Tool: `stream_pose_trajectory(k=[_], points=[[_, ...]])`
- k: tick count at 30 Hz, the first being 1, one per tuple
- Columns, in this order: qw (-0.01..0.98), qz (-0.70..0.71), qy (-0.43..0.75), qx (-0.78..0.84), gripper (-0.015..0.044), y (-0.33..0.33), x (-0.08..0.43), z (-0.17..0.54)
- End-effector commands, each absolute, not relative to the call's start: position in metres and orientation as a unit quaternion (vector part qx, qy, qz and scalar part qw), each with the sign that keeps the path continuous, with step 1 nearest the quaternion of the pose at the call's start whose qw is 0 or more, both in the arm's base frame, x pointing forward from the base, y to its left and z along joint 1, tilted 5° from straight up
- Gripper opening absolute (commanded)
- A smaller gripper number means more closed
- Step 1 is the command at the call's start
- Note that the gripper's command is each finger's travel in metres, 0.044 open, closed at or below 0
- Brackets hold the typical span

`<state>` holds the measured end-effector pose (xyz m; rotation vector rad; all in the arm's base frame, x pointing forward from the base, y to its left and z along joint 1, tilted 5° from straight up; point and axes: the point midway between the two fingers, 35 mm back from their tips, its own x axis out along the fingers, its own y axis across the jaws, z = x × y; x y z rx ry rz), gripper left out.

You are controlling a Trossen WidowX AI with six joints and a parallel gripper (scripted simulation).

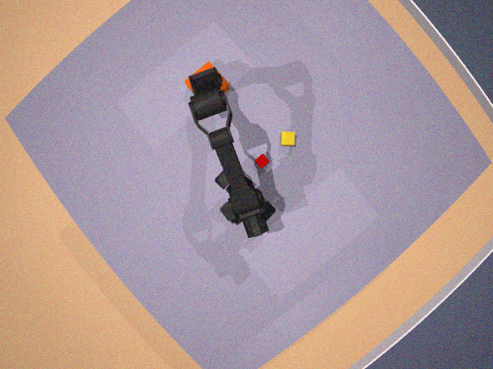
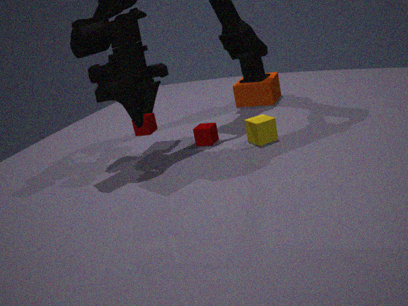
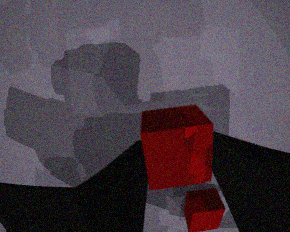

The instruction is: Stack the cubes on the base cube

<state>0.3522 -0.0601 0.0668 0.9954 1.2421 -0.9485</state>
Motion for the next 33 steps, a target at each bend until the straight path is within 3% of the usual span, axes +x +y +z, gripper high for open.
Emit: stream_pose_trajectory(k=[1,18,33], points=[[0.603,-0.407,0.532,0.433,0.0105,-0.06,0.354,0.083],[0.603,-0.407,0.532,0.433,0.0105,-0.057,0.344,0.134],[0.651,-0.337,0.58,0.356,0.0105,-0.02,0.344,0.126]])
